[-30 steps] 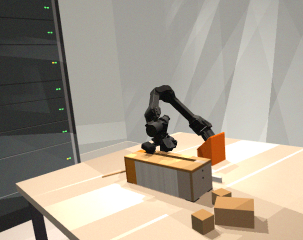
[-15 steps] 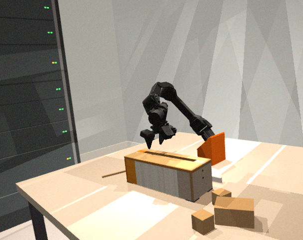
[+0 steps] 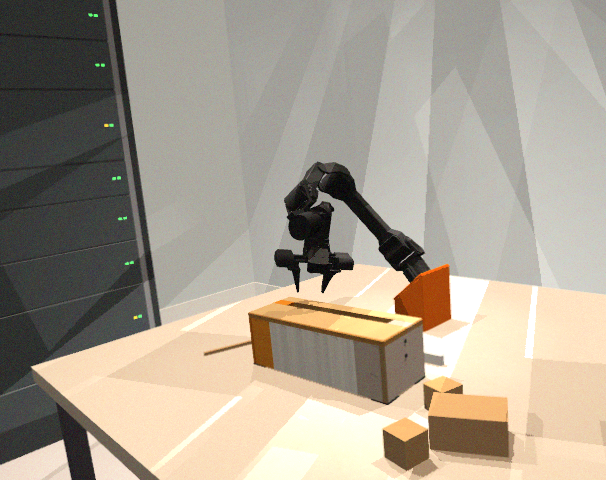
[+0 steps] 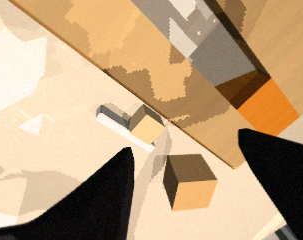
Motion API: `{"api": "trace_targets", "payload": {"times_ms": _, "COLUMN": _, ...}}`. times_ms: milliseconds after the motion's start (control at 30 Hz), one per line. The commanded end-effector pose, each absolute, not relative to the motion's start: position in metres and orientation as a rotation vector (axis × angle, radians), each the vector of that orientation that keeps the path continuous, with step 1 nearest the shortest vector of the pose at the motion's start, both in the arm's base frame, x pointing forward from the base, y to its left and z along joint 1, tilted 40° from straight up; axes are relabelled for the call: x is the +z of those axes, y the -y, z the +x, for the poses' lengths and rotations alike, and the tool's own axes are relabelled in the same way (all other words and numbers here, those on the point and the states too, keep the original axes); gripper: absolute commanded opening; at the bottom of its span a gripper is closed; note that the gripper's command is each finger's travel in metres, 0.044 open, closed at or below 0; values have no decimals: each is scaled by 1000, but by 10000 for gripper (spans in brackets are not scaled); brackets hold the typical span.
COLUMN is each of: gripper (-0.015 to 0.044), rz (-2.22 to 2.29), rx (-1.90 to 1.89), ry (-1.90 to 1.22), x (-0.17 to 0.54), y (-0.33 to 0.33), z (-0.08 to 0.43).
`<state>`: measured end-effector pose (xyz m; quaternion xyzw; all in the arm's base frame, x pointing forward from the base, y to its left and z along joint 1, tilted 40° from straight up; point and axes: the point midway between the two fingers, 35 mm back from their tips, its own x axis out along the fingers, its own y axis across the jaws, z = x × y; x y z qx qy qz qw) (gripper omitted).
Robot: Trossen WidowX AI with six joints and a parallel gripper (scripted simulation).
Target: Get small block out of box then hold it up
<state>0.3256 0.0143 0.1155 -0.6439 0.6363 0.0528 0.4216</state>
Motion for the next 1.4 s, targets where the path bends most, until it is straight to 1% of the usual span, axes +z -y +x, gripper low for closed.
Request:
{"api": "trace_targets", "payload": {"times_ms": 0, "gripper": 285, "rz": -801, "rx": -447, "ry": -1300, "x": 129, "y": -5, "z": 317}}
{"api": "trace_targets", "payload": {"times_ms": 67, "gripper": 285, "rz": -637, "rx": -537, "ry": -1232, "x": 131, "y": -2, "z": 315}}
{"api": "trace_targets", "payload": {"times_ms": 633, "gripper": 285, "rz": 200, "rx": -918, "ry": -849, "x": 141, "y": 8, "z": 306}}
{"api": "trace_targets", "payload": {"times_ms": 1367, "gripper": 285, "rz": 1277, "rx": -1212, "ry": -256, "x": 152, "y": 18, "z": 297}}
